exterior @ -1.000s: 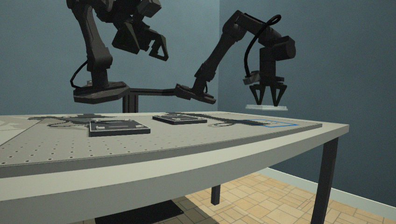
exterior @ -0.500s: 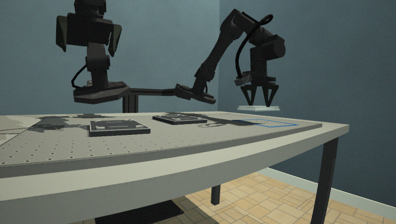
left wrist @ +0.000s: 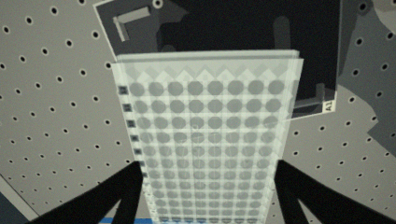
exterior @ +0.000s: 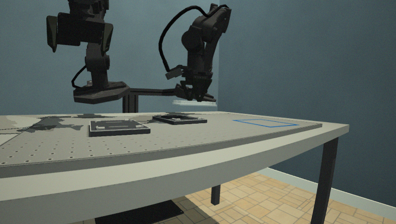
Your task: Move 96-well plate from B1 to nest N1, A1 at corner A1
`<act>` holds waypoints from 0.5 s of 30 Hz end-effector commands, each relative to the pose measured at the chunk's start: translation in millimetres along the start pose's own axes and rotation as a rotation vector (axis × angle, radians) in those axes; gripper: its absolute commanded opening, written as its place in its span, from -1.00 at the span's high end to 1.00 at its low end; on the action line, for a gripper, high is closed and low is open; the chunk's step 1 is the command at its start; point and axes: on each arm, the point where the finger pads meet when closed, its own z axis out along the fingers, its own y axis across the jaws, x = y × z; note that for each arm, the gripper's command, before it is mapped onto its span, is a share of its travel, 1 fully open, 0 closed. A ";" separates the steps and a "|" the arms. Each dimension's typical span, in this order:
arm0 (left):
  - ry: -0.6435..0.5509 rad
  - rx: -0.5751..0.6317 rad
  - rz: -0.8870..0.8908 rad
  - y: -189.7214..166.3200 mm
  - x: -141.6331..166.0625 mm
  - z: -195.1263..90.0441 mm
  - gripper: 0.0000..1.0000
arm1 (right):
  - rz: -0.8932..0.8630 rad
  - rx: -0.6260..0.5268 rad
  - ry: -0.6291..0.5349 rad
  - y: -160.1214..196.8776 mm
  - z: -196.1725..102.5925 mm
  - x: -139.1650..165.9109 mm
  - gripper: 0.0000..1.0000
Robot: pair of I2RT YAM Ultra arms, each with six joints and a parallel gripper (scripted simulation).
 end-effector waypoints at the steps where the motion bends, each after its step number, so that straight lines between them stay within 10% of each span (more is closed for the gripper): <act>1: 0.021 -0.001 -0.051 -6.9 -27.5 1.2 -0.53 | -0.009 0.004 -0.041 -4.5 -9.5 -17.4 -1.00; 15: 0.019 -0.029 -0.153 -15.3 -50.8 1.7 -0.53 | -0.005 0.005 -0.033 -3.0 -6.1 -13.1 -1.00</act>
